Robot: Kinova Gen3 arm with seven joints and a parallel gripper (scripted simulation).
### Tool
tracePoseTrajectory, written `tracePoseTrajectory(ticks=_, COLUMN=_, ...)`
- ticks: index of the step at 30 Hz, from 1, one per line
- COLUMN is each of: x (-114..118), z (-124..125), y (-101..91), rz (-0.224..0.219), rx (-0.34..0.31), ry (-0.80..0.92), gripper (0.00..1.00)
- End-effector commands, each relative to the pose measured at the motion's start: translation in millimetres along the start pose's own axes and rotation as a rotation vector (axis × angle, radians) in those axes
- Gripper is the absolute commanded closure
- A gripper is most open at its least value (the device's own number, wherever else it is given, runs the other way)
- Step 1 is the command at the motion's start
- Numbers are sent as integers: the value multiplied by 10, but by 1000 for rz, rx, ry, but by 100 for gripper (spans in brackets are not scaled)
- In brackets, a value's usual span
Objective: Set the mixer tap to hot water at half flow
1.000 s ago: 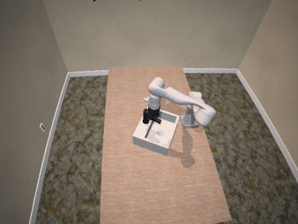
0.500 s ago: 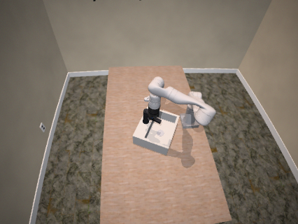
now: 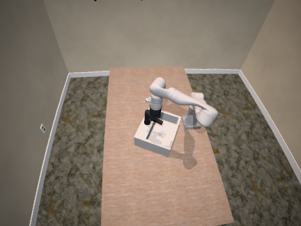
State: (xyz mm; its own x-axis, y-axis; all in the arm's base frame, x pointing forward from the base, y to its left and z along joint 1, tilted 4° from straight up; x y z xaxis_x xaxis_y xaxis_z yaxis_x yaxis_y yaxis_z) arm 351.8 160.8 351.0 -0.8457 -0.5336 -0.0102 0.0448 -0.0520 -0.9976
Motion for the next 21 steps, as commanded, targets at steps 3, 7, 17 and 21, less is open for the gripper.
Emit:
tracePoseTrajectory(ticks=3, x=3, z=12, y=-35, rz=5, rx=4, ry=1, gripper=100)
tracePoseTrajectory(ticks=7, x=3, z=12, y=-35, rz=5, rx=4, ry=1, gripper=100)
tracePoseTrajectory(ticks=17, x=3, z=12, y=-35, rz=5, rx=4, ry=1, gripper=0)
tracePoseTrajectory(ticks=21, x=3, z=12, y=-35, rz=5, rx=4, ry=1, gripper=0)
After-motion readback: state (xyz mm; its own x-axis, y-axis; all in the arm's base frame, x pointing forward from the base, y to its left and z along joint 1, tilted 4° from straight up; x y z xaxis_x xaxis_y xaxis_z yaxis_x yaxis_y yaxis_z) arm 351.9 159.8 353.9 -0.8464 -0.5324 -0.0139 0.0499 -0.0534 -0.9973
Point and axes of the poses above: the point where the finger pads meet when closed, its own y axis out along the fingers, its own x axis across the jaws, z = x × y, the point moved 9 cm from there along -y, back along the fingers, and after that the axes turned 11 degrees about -y, right-handed, at the moved point
